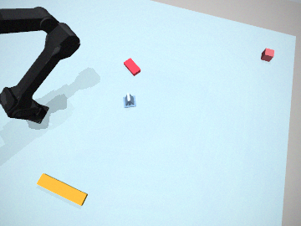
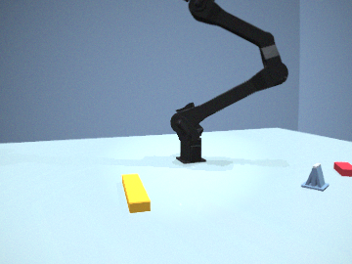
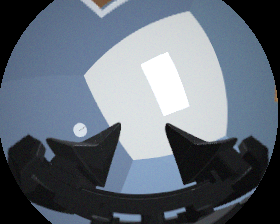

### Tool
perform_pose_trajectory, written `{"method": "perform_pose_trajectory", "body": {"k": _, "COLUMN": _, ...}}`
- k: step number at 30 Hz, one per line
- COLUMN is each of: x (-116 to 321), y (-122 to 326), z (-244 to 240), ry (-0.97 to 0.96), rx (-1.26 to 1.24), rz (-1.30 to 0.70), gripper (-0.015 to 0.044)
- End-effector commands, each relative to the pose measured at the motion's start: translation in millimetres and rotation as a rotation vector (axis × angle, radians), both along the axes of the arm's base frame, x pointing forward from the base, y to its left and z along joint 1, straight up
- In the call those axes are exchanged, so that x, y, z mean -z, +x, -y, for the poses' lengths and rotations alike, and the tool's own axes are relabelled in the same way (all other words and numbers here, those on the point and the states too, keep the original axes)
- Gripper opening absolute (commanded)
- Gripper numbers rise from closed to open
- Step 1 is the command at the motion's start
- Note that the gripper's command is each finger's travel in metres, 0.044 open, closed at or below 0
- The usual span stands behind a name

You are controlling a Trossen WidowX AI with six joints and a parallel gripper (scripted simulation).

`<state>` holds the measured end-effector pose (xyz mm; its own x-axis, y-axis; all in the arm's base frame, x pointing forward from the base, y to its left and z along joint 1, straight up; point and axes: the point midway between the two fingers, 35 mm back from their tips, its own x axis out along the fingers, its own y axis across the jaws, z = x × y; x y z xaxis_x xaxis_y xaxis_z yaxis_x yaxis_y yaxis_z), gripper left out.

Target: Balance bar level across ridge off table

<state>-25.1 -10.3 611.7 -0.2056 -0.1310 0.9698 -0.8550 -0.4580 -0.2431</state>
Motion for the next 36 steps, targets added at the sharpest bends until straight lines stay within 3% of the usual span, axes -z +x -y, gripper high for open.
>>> {"method": "perform_pose_trajectory", "body": {"k": 1, "x": 2, "y": -14, "z": 33, "ry": 0.087, "rx": -0.109, "rz": 0.052, "gripper": 0.0315}}
{"method": "perform_pose_trajectory", "body": {"k": 18, "x": 45, "y": -31, "z": 176, "ry": 0.465, "rx": -0.588, "rz": 0.327, "gripper": 0.0315}}
{"method": "perform_pose_trajectory", "body": {"k": 36, "x": 131, "y": 25, "z": 291, "ry": 0.886, "rx": -0.979, "rz": 0.613, "gripper": 0.0315}}
